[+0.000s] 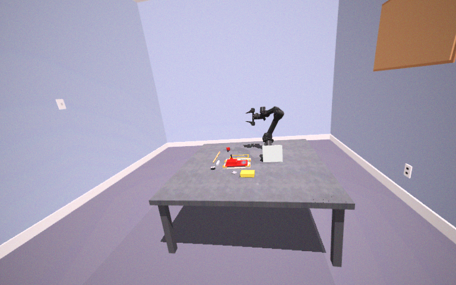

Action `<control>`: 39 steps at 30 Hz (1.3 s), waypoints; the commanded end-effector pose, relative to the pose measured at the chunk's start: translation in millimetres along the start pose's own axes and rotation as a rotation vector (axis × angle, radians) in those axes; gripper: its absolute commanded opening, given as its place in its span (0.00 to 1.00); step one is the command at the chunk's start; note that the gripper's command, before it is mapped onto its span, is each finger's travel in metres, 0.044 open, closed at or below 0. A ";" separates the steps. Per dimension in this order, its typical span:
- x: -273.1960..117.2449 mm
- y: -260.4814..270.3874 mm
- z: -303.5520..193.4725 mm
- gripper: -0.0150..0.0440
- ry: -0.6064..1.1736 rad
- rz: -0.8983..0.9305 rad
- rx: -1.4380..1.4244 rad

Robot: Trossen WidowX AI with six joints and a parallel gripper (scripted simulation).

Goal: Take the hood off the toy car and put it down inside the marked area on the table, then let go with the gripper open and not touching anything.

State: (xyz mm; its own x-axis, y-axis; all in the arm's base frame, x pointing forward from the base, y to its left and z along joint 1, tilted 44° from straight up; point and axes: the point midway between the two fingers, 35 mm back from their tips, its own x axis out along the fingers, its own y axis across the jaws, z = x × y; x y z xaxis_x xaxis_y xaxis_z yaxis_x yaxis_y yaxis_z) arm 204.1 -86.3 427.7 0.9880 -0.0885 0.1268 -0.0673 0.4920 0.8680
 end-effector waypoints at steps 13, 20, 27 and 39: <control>119.9 -129.3 -72.7 1.00 0.329 -0.440 0.107; 141.9 -174.6 -126.0 1.00 0.470 -0.636 0.031; 142.8 -219.5 -205.5 1.00 0.706 -0.828 -0.151; 107.5 -277.3 -310.4 1.00 1.033 -1.088 -0.559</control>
State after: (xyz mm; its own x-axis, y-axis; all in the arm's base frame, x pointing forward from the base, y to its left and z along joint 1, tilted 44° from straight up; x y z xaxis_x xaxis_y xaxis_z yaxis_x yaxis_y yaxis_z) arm 378.0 22.1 74.4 0.2949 -0.0407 -0.9547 0.5858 0.7971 0.1470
